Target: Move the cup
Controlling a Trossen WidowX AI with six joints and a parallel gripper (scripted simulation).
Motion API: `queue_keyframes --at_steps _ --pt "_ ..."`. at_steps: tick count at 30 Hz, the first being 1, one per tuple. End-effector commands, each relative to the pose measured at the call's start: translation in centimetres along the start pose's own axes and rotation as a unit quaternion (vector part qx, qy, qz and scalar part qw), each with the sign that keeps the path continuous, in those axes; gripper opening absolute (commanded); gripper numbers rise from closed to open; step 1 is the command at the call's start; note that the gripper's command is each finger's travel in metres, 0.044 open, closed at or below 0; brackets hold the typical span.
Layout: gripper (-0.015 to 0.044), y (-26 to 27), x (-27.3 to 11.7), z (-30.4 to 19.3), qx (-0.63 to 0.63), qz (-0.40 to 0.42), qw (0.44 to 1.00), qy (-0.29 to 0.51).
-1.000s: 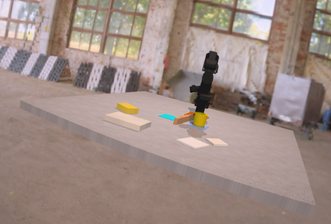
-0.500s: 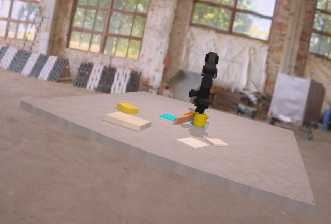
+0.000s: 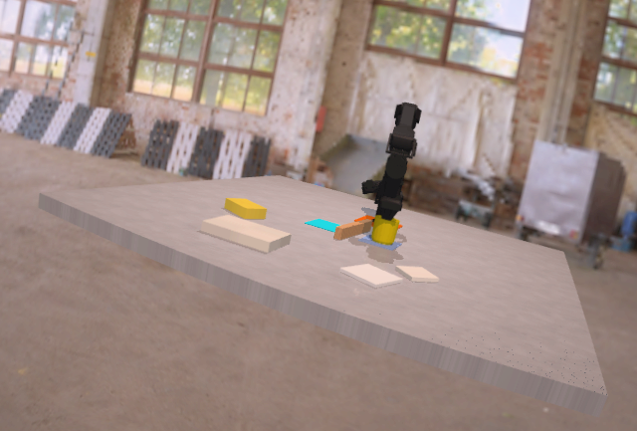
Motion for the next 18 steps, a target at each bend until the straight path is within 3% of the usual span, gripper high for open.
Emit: queue_keyframes --at_steps 1,18 --pt "0.0153 0.01 -0.03 0.00 0.000 0.000 1.000 0.000" --pt "0.0040 0.01 -0.03 0.00 0.000 0.000 1.000 0.000"
Point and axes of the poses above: the point midway between the two fingers, 35 mm back from their tips, its own x axis out along the fingers, its own y axis across the jaws, z = x × y, the point moved 2 cm from there along -x, back along the fingers, and after that the axes turned 12 degrees about -x, right-handed, at the moved point
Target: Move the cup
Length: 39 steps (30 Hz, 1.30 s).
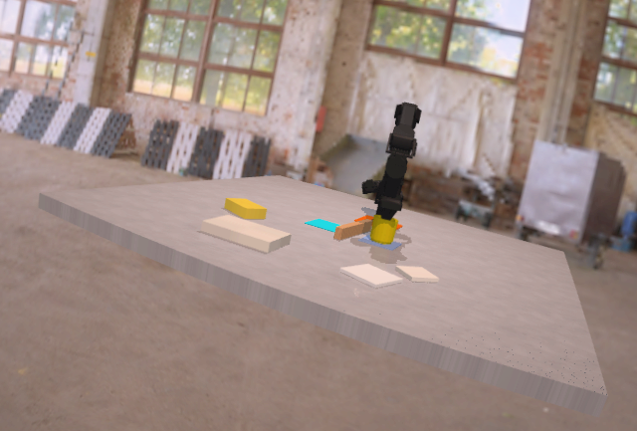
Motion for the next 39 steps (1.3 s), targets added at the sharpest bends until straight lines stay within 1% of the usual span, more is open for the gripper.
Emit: queue_keyframes --at_steps 1,3,4,9,27,39 --pt "0.0033 0.0 0.0 0.0 0.000 0.000 1.000 0.000" --pt "0.0020 0.0 0.0 0.0 0.000 0.000 1.000 0.000" --pt "0.0000 0.0 0.0 0.0 0.000 0.000 1.000 0.000" --pt "0.0000 0.1 -0.7 0.0 0.000 0.000 1.000 0.000" --pt "0.0000 0.1 -5.7 0.1 0.001 0.000 1.000 0.001" --pt "0.0000 0.1 -5.5 0.1 0.003 -0.001 1.000 0.000"
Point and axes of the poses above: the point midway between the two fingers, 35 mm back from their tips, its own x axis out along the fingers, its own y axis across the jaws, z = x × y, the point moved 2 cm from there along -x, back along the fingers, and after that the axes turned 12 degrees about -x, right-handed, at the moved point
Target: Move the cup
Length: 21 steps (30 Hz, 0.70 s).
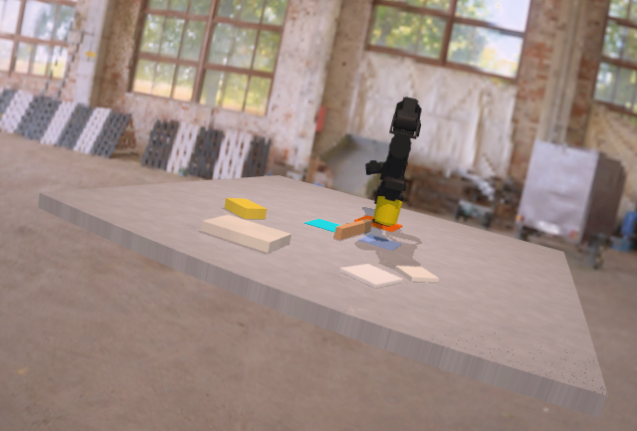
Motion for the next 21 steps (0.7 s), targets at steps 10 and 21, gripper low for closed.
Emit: queue_keyframes --at_steps 10,21 --pt "0.0000 -0.2 0.0 0.4 0.000 0.000 1.000 0.000" --pt "0.0000 -1.3 0.0 2.0 -0.001 0.000 1.000 0.000"
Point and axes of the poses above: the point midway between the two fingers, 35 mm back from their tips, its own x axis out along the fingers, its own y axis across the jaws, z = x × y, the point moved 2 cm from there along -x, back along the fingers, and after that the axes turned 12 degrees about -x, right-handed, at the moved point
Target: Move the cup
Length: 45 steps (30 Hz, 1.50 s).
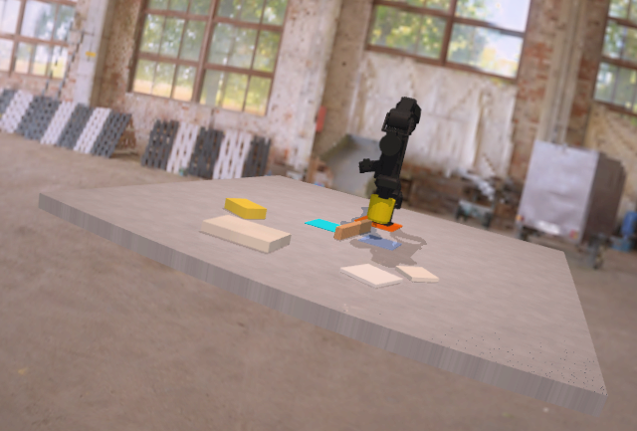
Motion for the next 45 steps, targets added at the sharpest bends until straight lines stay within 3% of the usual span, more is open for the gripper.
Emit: queue_keyframes --at_steps 1,45 --pt "0.0000 -0.3 0.0 0.4 -0.001 0.000 1.000 0.002" --pt "0.0000 -4.6 -0.3 6.8 -0.002 -0.001 1.000 -0.001"
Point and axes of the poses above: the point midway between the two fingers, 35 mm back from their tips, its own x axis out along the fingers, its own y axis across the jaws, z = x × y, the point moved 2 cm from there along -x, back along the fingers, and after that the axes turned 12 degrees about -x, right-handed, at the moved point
